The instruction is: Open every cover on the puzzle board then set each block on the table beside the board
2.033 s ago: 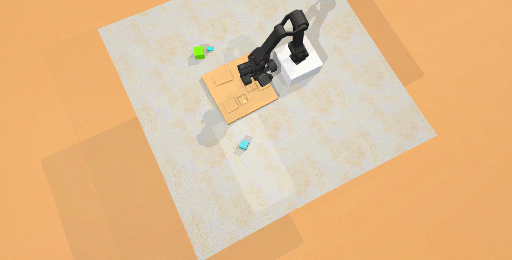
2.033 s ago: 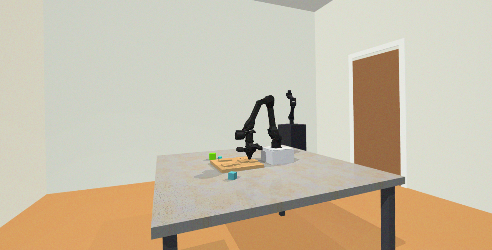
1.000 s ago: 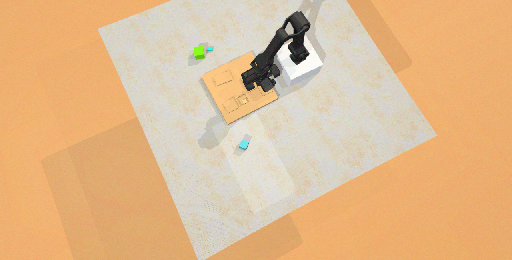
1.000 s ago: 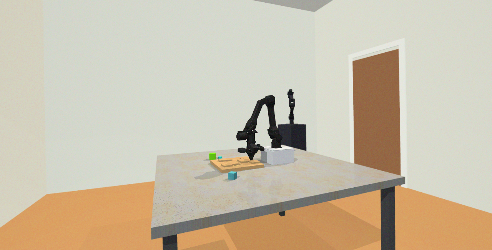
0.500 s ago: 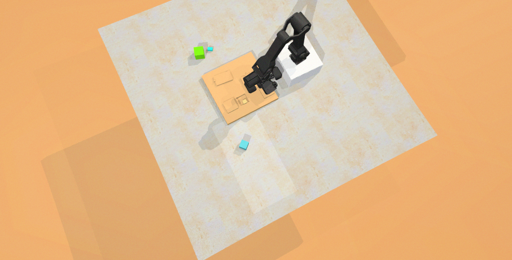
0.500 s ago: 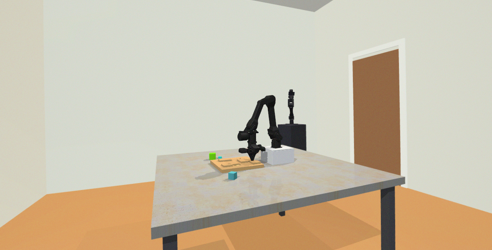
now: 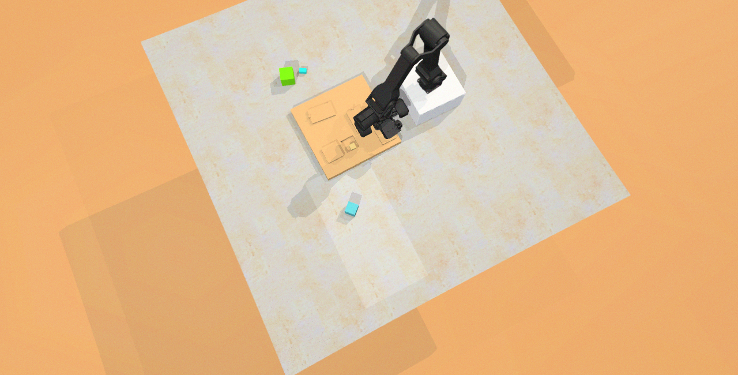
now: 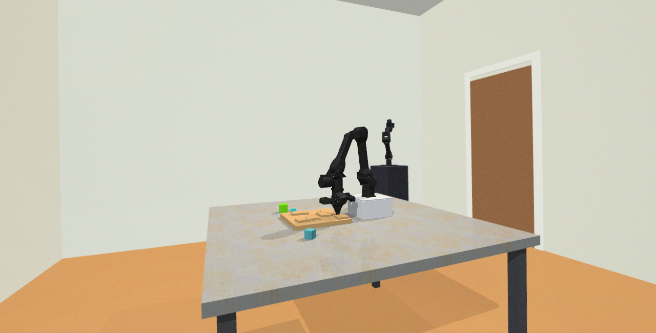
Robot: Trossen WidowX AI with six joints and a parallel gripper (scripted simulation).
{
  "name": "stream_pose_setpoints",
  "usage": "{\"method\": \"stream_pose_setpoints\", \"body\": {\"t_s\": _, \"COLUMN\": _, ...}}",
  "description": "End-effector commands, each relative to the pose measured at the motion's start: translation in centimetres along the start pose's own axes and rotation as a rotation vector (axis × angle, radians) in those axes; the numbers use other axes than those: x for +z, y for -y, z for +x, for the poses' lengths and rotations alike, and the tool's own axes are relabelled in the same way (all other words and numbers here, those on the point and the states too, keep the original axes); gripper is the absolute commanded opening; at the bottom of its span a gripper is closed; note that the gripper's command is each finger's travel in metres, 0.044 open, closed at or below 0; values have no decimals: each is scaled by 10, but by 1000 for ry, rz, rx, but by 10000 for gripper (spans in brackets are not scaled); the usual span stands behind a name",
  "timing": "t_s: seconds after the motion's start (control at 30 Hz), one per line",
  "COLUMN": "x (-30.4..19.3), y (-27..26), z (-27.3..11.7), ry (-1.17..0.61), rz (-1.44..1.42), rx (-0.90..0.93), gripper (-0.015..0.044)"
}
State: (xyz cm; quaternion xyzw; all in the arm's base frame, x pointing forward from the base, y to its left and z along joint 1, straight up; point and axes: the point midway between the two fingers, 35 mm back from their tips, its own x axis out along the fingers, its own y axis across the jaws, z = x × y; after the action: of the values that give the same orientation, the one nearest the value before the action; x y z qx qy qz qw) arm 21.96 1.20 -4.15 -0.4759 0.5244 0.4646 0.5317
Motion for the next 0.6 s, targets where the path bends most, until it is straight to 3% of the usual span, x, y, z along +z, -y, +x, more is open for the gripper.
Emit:
{"method": "stream_pose_setpoints", "body": {"t_s": 0.0, "x": 3, "y": 0, "z": -4, "ry": 6, "rz": -1, "rx": 0, "gripper": 0}}
{"method": "stream_pose_setpoints", "body": {"t_s": 0.57, "x": 6, "y": 1, "z": -25, "ry": 7, "rz": -1, "rx": 0, "gripper": 0}}
